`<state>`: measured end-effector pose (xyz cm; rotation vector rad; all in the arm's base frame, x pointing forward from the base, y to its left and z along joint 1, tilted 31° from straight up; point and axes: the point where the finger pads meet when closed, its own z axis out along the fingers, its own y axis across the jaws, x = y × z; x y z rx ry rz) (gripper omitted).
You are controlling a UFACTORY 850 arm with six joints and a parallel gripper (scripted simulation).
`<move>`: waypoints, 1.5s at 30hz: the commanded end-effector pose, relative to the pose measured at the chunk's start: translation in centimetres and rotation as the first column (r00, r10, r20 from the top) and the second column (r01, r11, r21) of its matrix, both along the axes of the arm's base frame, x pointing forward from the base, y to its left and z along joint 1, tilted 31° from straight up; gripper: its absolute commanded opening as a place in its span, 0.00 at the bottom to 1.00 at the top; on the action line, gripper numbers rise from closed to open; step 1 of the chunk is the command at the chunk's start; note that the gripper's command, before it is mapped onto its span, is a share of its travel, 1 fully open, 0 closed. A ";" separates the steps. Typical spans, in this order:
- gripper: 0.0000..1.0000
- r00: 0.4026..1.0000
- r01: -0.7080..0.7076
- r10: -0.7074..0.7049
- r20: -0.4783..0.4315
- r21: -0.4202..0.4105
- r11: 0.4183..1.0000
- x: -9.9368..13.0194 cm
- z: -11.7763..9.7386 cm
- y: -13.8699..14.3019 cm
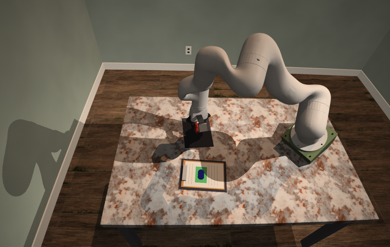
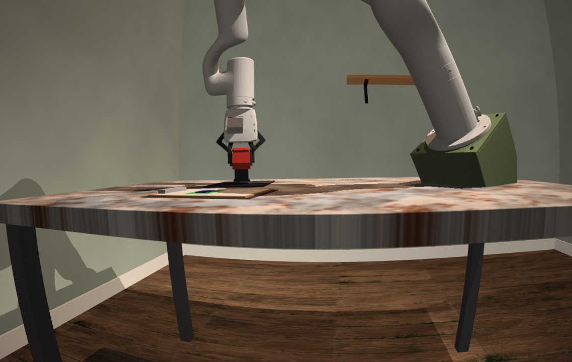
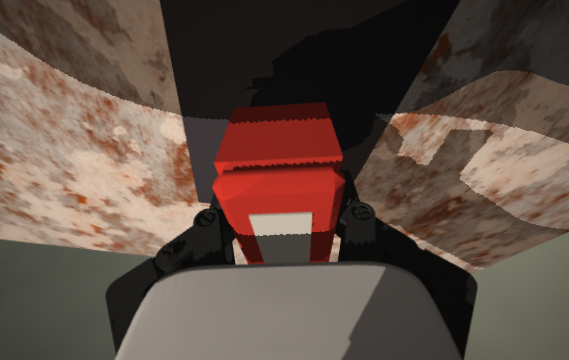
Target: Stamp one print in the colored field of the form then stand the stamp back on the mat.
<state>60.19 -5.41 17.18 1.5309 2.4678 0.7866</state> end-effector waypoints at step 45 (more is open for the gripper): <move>0.97 1.000 0.001 -0.001 0.002 0.000 1.000 0.3 -0.4 0.2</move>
